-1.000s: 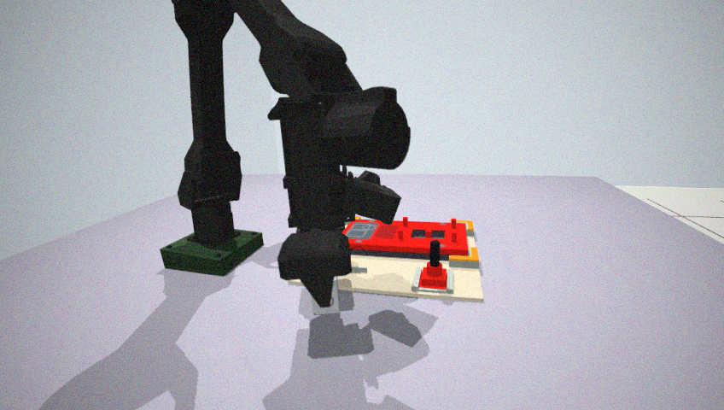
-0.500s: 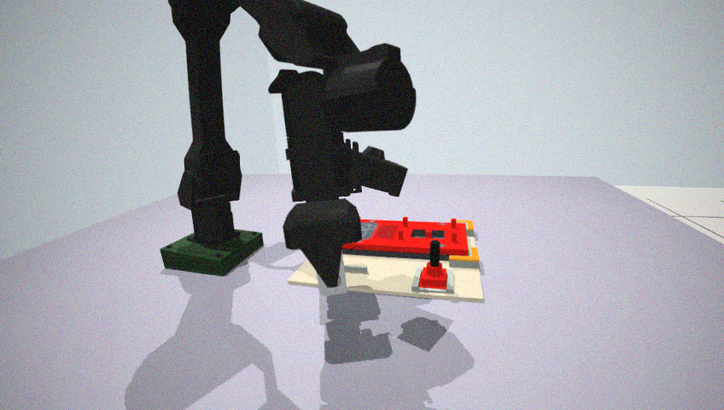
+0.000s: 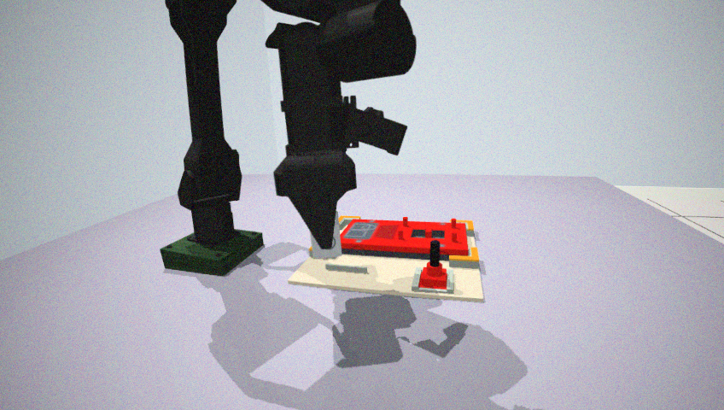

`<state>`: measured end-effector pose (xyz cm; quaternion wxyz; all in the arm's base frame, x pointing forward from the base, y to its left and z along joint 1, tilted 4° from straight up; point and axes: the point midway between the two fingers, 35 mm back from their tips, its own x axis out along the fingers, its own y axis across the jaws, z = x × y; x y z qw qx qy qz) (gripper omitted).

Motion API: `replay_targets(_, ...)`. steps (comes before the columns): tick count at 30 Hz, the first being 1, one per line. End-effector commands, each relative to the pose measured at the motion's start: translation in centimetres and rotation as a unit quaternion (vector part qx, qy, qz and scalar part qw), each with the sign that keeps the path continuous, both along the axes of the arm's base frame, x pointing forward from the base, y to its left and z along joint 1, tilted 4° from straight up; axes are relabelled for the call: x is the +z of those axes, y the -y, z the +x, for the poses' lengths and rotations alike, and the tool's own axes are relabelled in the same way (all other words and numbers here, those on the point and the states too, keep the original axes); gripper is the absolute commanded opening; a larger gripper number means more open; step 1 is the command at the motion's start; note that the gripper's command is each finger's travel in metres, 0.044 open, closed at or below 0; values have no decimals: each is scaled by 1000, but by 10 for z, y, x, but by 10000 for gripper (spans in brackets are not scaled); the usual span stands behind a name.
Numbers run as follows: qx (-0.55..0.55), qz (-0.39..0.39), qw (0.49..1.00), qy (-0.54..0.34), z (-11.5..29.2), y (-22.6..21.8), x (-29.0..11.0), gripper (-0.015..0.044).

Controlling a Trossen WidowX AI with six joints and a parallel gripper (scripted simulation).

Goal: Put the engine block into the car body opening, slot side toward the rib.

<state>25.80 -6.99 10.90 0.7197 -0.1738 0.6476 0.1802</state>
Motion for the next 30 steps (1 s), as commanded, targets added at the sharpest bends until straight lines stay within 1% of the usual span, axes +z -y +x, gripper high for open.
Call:
replay_targets(1,0,0,1000,-1,-1,0,11,0)
replay_targets(15,-7,3,1000,-11,-14,0,51,0)
replay_targets(17,-7,3,1000,-11,-14,0,50,0)
replay_targets(22,-7,3,1000,-11,-12,-1,33,0)
replay_targets(30,-7,13,1000,8,-14,0,35,0)
